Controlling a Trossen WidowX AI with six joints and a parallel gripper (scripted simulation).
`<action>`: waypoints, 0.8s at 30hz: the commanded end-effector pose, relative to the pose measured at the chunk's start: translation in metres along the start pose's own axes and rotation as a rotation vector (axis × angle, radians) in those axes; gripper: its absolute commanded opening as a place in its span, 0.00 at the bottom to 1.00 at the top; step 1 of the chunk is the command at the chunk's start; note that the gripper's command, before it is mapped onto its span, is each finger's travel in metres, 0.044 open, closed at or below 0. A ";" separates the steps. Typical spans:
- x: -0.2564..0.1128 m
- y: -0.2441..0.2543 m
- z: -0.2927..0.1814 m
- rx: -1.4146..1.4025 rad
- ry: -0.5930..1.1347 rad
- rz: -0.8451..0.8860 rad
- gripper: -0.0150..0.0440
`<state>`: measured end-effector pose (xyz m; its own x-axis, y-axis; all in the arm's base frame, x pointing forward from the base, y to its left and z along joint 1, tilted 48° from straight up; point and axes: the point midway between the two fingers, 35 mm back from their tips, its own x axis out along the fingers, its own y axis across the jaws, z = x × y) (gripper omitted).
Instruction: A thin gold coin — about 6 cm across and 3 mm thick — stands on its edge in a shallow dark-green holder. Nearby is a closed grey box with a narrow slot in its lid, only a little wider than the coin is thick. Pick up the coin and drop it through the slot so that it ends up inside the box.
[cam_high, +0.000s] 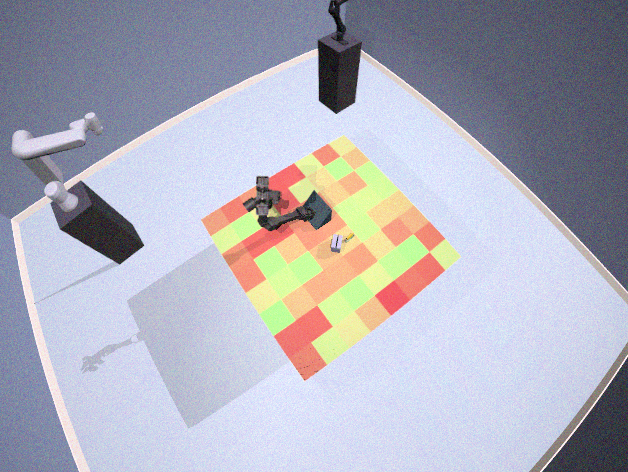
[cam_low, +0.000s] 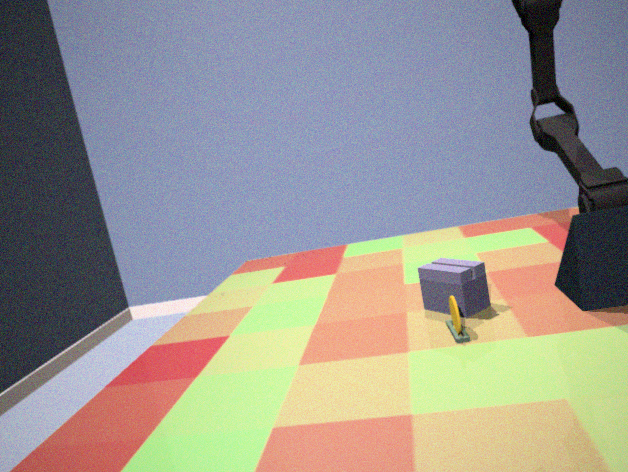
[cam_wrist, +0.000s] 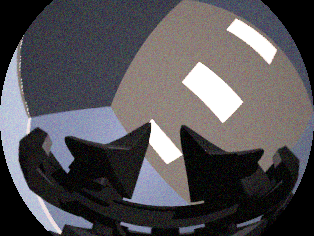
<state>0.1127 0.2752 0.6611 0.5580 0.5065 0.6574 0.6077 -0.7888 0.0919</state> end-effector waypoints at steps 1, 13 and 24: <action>0.011 -0.021 0.056 -0.130 -0.139 -0.042 0.53; 0.004 -0.042 0.265 -0.513 -0.656 -0.192 0.53; -0.070 -0.003 0.435 -0.782 -1.198 -0.349 0.53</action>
<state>0.3011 0.4041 0.3318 0.8199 0.4648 -0.3342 0.5395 -0.4319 0.7228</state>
